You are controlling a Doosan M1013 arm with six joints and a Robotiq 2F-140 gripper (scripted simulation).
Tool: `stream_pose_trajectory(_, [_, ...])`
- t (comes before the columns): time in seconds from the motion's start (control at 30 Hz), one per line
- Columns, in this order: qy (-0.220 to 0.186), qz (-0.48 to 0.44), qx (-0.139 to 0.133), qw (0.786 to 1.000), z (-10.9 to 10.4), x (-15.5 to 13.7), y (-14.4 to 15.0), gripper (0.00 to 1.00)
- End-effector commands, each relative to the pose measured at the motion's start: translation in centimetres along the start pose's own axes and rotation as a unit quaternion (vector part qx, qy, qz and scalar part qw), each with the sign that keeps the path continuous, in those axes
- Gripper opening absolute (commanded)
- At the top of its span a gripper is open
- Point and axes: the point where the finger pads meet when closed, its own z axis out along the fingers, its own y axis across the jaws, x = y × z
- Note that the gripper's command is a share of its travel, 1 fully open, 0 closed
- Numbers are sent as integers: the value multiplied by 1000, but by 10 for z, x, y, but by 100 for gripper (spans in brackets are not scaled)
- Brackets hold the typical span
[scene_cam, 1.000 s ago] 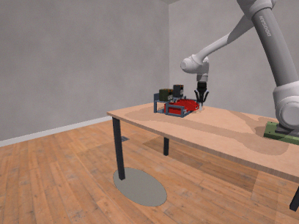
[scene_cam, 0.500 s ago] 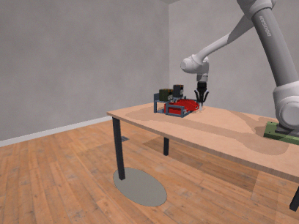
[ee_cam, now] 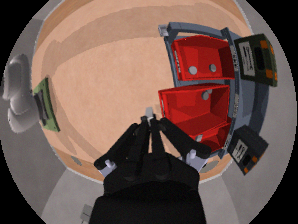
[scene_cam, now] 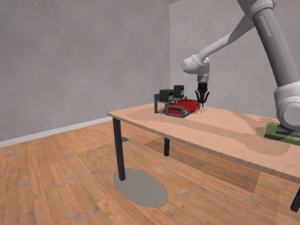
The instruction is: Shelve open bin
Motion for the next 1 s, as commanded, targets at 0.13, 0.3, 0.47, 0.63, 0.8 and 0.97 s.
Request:
stream_pose_trajectory(0.13, [1, 1, -2, 1000, 2, 0, 6, 0])
stream_pose_trajectory(0.3, [1, 1, -2, 1000, 3, -1, 11, 0])
stream_pose_trajectory(0.47, [1, 1, -2, 1000, 3, -1, 15, 0])
stream_pose_trajectory(0.63, [1, 1, -2, 1000, 3, -1, 16, 0])
stream_pose_trajectory(0.8, [1, 1, -2, 1000, 3, -1, 16, 0])
stream_pose_trajectory(0.97, [1, 1, -2, 1000, 3, -1, 16, 0])
